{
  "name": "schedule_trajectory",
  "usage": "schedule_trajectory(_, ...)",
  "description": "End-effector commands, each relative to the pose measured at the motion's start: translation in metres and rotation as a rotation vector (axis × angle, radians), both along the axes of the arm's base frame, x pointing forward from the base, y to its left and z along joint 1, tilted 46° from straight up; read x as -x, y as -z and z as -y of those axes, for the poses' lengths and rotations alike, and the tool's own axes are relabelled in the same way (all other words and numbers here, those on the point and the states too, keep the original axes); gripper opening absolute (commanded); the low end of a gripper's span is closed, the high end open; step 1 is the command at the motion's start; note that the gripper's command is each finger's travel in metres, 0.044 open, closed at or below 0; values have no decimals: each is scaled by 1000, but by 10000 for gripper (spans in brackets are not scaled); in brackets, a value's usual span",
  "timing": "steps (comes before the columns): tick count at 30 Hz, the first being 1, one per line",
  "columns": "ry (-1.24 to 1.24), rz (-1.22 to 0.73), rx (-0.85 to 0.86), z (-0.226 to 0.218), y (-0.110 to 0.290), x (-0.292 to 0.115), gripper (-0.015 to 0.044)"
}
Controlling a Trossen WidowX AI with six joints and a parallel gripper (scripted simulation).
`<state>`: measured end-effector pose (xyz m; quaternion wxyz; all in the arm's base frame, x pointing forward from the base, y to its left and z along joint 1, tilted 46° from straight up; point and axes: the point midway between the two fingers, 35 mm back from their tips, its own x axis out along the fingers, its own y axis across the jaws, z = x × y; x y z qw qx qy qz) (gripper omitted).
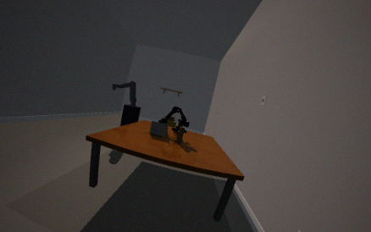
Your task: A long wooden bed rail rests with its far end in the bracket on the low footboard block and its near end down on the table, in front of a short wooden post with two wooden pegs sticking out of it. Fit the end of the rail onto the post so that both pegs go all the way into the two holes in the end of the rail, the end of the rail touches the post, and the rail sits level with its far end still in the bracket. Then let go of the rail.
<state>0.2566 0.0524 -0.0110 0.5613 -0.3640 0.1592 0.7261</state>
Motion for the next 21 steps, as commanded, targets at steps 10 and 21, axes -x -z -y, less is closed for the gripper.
schedule_trajectory(10,5,-4,-4,-1,0,0,0)
schedule_trajectory(21,5,-4,-3,2,-2,0,0)
